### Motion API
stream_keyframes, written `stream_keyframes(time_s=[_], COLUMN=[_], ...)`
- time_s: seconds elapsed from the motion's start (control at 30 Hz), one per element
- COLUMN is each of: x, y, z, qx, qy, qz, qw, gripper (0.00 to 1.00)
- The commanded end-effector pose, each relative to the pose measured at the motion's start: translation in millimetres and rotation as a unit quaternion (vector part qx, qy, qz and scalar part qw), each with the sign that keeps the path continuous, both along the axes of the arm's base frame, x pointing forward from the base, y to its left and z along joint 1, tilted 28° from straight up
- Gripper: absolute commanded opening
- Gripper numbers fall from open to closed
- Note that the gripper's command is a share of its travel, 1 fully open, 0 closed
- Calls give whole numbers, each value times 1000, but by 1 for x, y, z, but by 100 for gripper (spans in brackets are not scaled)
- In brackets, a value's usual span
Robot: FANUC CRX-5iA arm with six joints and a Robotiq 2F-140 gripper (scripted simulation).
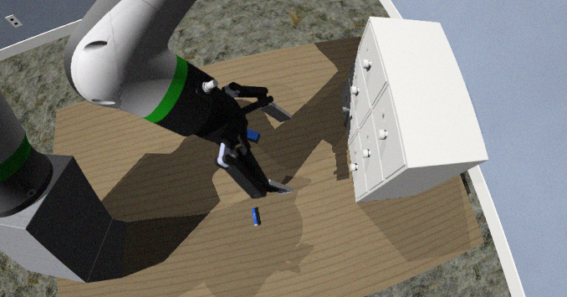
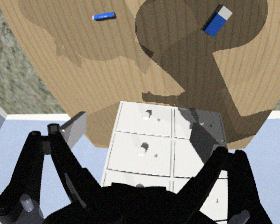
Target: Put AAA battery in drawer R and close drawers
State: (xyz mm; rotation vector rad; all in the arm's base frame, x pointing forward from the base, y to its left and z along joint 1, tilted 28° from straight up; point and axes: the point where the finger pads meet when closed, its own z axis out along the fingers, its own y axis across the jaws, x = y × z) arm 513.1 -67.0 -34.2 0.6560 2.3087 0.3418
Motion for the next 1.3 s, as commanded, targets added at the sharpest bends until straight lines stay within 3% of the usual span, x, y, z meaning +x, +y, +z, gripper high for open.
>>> stream_keyframes(time_s=[0.0, 0.33, 1.0, 1.27], x=[11, 29, 52, 53], y=[2, 3, 3, 3], z=[-4, -16, -33, -34], qx=[3, -29, -68, -78], qy=[-72, -152, -154, -184], qz=[-1, -44, -94, -105], qw=[997, 987, 981, 974], gripper=[100, 100, 100, 100])
